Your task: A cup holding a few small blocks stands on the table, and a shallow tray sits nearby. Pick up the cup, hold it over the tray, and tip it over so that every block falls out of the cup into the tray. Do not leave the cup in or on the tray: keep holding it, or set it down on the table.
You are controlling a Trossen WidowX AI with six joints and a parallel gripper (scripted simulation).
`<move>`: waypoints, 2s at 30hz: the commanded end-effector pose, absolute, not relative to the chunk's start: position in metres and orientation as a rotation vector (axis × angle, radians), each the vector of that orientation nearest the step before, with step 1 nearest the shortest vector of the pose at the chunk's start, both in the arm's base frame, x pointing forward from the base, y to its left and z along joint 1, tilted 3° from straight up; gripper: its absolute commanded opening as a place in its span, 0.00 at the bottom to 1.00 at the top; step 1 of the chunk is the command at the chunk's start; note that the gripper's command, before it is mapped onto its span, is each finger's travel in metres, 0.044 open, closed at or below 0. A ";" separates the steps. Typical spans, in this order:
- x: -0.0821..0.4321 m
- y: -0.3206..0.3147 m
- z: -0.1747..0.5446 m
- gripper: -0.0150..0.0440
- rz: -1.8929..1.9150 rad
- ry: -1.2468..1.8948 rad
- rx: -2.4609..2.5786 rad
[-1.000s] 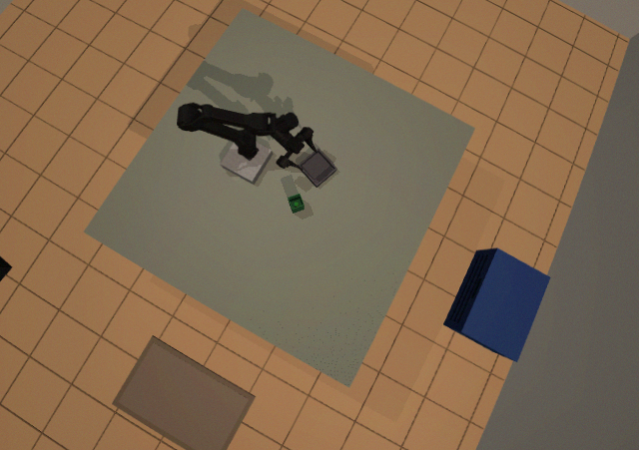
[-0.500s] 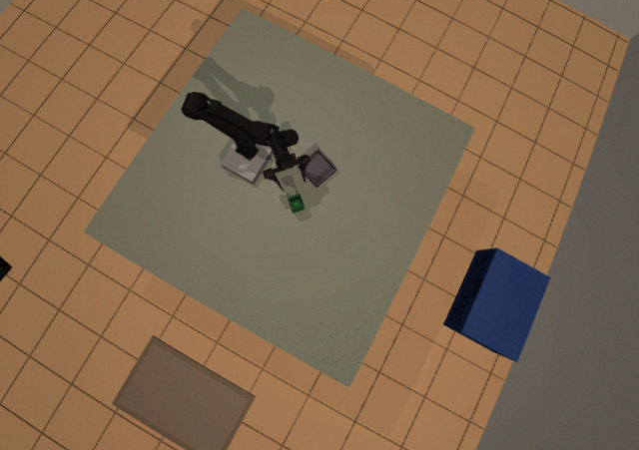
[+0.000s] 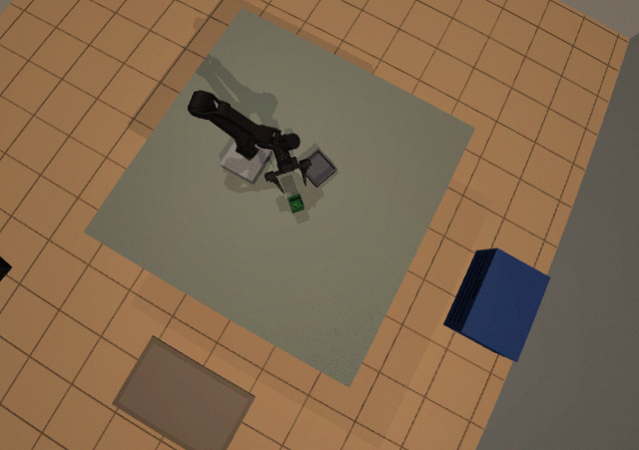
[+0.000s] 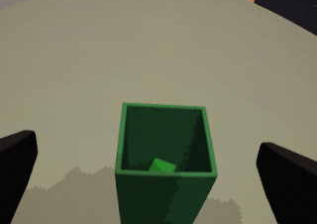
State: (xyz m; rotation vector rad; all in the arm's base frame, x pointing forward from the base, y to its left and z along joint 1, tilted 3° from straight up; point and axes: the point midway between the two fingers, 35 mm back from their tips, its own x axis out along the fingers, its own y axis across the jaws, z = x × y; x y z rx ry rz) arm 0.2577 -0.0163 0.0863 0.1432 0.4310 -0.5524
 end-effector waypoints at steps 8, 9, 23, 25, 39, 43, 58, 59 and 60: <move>0.254 -0.017 0.051 1.00 -0.561 0.443 0.133; 0.253 -0.018 0.048 1.00 -0.562 0.443 0.133; 0.251 -0.020 0.032 1.00 -0.562 0.443 0.132; 0.254 -0.022 0.032 1.00 -0.562 0.443 0.132; 0.270 -0.033 0.024 1.00 -0.562 0.442 0.132; 0.274 -0.037 0.020 1.00 -0.562 0.442 0.131; 0.290 -0.049 0.009 1.00 -0.562 0.441 0.131; 0.291 -0.050 0.008 1.00 -0.562 0.441 0.131; 0.292 -0.050 0.008 1.00 -0.562 0.440 0.130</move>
